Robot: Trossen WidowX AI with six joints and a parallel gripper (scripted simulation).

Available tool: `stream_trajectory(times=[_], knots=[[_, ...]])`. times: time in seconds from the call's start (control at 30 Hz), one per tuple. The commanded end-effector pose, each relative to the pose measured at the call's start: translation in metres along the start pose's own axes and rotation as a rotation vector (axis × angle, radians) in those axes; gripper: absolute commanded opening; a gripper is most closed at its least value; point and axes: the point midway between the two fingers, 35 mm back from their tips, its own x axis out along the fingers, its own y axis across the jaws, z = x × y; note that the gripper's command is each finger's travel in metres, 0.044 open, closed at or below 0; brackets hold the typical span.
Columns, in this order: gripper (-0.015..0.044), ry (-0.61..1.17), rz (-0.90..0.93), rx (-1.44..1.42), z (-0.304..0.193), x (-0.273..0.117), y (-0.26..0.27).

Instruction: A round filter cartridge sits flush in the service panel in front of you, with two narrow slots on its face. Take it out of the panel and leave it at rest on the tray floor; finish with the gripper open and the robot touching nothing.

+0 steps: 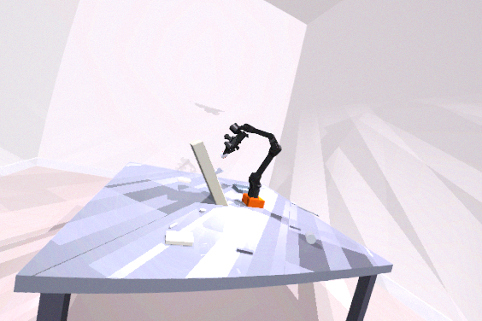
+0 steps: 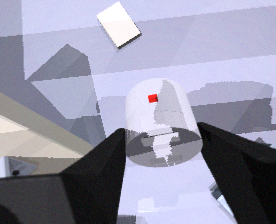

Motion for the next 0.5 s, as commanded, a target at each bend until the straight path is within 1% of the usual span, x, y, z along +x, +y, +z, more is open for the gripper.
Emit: stream_trajectory(times=[0.0,0.47], knots=[[0.0000,-0.012,-0.058,0.095,-0.003,-0.002,-0.021],[0.0000,-0.022,-0.231,0.394,-0.026,-0.007,-0.086]])
